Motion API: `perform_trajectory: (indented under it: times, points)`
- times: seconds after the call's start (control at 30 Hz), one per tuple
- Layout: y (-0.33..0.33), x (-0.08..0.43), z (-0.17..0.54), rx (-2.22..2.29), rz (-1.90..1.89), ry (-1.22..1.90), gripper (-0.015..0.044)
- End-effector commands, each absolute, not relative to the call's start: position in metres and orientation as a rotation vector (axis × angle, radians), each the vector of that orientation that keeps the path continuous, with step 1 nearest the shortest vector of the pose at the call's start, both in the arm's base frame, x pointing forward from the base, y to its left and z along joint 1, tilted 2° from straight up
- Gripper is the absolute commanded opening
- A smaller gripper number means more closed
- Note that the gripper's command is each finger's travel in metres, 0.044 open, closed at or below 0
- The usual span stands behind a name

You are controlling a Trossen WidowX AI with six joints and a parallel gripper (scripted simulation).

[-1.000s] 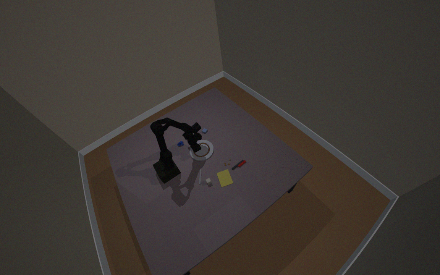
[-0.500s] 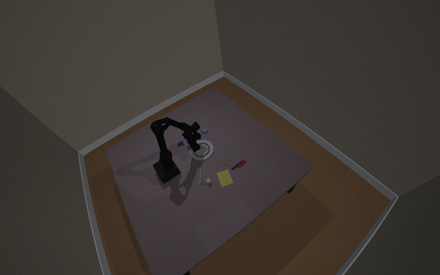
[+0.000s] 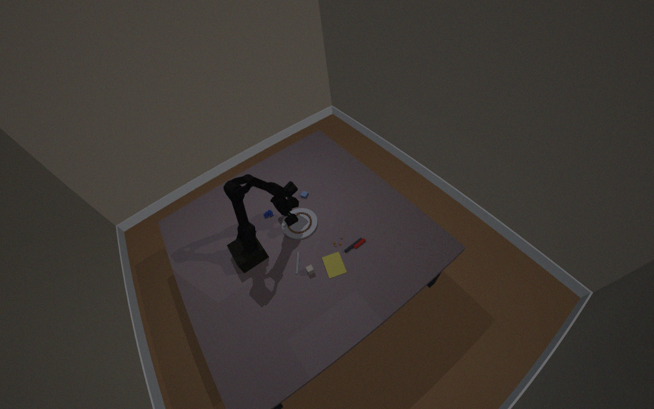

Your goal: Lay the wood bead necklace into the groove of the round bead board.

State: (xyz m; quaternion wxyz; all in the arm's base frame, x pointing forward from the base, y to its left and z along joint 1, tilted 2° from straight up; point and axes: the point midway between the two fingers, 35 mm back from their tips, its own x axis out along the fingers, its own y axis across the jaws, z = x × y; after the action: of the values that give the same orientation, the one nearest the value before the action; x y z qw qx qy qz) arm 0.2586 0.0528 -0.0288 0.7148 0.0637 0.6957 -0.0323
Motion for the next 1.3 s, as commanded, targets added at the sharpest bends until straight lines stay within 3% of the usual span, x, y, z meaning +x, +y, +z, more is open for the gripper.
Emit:
perform_trajectory:
  times: [0.0,0.07,0.67,1.07,1.27]
  points:
    - [0.053,0.258,-0.025,0.144,-0.075,1.544,0.0394]
    - [0.053,0.258,-0.027,0.141,-0.073,1.544,0.0440]
    - [0.052,0.258,-0.023,0.145,-0.077,1.544,0.0440]
    - [0.045,0.324,0.009,0.242,-0.171,1.533,0.0125]
    - [0.045,0.328,0.003,0.248,-0.177,1.533,0.0120]
